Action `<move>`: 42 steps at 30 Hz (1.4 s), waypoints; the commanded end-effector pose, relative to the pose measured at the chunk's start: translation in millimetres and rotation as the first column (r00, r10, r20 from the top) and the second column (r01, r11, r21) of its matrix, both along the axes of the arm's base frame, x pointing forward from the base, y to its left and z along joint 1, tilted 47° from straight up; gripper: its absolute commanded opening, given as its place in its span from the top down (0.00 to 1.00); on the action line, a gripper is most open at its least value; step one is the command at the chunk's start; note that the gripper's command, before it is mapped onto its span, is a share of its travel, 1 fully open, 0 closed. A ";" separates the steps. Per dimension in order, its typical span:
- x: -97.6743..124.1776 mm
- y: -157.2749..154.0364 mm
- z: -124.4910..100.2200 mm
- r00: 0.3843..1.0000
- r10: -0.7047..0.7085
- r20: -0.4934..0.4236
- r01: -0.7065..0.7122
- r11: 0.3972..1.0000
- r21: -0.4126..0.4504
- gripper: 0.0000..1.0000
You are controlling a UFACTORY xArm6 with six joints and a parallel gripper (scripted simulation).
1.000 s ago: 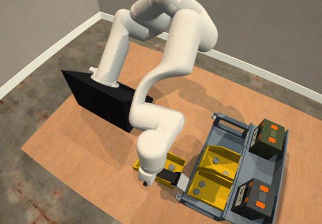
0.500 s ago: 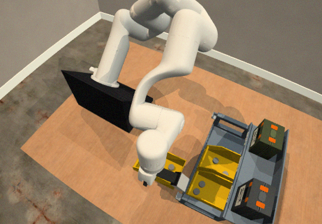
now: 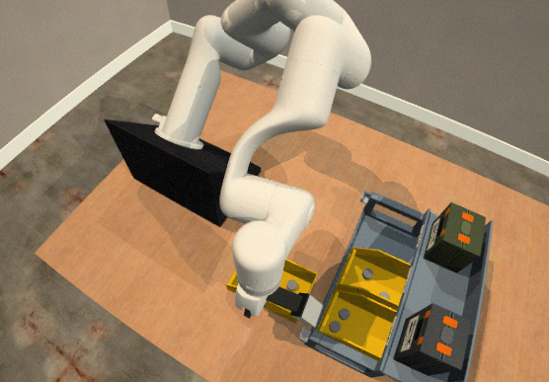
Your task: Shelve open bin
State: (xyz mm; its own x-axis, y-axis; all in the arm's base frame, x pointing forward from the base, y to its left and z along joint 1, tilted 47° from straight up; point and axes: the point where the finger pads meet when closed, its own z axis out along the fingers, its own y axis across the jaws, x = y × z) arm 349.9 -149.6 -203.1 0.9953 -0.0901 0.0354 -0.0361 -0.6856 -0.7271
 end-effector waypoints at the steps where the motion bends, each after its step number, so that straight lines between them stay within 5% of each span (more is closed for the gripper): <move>1: 1.1 -1.8 0.7 1.000 -0.001 0.003 0.001 1.000 -0.003 1.00; 42: -1.5 -22.4 20.3 1.000 -0.001 0.003 0.001 1.000 -0.003 1.00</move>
